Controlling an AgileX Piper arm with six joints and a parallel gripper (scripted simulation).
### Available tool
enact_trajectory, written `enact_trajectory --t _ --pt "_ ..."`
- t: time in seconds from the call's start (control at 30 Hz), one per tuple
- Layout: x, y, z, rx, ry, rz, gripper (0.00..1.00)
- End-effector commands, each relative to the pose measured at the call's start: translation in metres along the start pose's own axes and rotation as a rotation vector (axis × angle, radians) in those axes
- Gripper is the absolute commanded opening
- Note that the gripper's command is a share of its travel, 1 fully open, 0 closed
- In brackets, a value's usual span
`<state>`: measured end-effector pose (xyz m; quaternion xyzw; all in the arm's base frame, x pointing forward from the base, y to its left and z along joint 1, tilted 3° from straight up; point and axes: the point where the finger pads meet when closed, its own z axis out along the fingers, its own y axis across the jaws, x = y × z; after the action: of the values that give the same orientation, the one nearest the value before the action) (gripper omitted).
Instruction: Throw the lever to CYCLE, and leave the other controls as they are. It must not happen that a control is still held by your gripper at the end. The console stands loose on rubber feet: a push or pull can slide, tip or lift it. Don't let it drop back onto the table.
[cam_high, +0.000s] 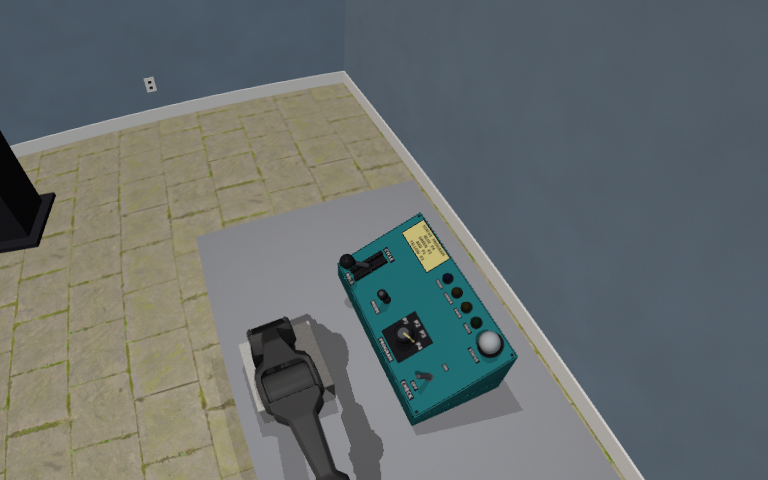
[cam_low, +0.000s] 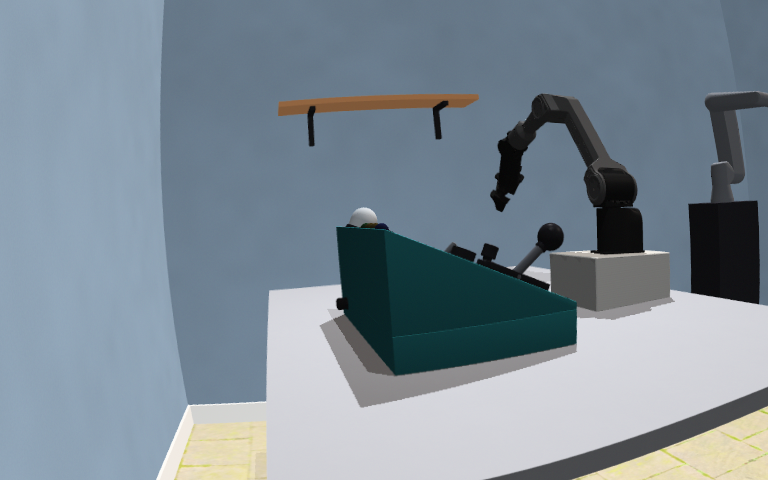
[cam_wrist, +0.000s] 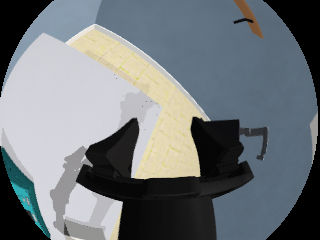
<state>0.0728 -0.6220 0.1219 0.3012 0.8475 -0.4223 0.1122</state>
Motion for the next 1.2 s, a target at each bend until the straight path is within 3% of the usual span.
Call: enact_trajectory --t 0.0,0.73,0.9,1.03,1.1,1.17 --pt "-0.001 -0.001 -0.001 0.002 -0.002 0.0 1.0" --pt "-0.009 0.008 -0.005 -0.009 -0.011 -0.001 1.0" --pt "-0.043 0.048 -0.028 -0.056 -0.048 -0.009 1.0" --pt "-0.086 0.109 -0.068 -0.129 -0.101 -0.023 1.0" --pt "-0.086 0.109 -0.068 -0.129 -0.101 -0.023 1.0" --pt "-0.108 0.149 -0.099 -0.177 -0.133 -0.034 1.0"
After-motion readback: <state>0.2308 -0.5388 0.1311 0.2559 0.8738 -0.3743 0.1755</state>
